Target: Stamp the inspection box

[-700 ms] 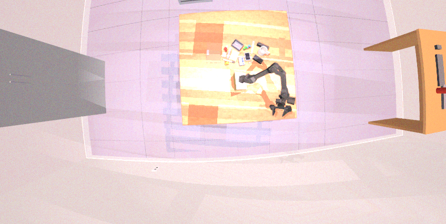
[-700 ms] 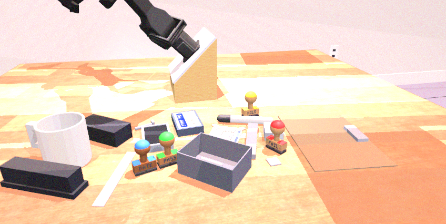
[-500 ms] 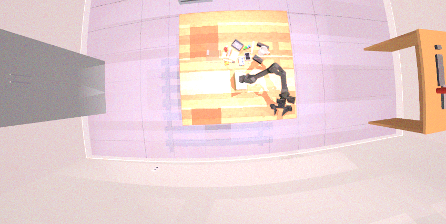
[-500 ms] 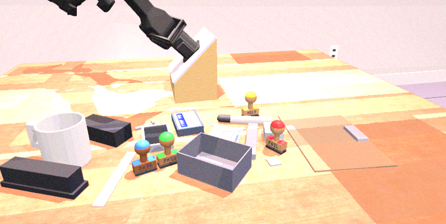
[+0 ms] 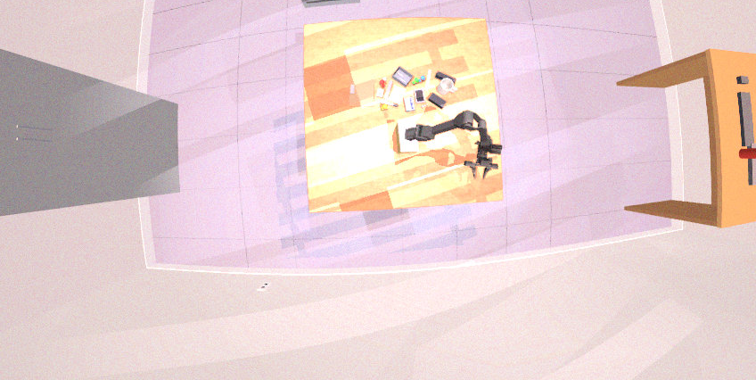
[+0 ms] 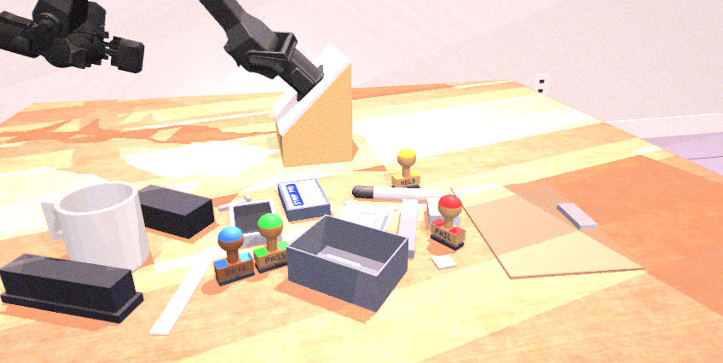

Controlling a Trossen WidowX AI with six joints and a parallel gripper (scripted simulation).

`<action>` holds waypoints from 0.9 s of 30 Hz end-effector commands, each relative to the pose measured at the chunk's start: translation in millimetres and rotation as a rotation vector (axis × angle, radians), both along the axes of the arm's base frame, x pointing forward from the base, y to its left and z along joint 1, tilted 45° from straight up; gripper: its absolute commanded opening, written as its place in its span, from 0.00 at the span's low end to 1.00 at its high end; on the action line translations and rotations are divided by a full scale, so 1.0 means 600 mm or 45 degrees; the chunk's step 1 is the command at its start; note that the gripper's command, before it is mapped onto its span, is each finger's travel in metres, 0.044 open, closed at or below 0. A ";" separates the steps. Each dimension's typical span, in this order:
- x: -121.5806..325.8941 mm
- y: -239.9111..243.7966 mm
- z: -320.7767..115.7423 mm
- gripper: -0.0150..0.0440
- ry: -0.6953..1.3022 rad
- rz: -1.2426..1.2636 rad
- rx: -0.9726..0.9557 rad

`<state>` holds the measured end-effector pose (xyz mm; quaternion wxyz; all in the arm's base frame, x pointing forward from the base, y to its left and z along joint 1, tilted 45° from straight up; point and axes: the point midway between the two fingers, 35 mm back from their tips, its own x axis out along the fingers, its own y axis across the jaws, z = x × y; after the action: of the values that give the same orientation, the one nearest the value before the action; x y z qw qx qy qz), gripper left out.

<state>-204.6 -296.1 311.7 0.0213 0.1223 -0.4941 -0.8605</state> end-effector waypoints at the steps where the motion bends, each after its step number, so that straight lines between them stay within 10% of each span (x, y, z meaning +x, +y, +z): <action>1: 0.062 -0.047 -0.002 0.63 -0.004 0.205 0.092; 27: 0.588 -0.114 -0.048 0.63 0.130 1.488 0.460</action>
<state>117.1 -372.6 282.7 0.4538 0.3245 -0.2170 -0.8010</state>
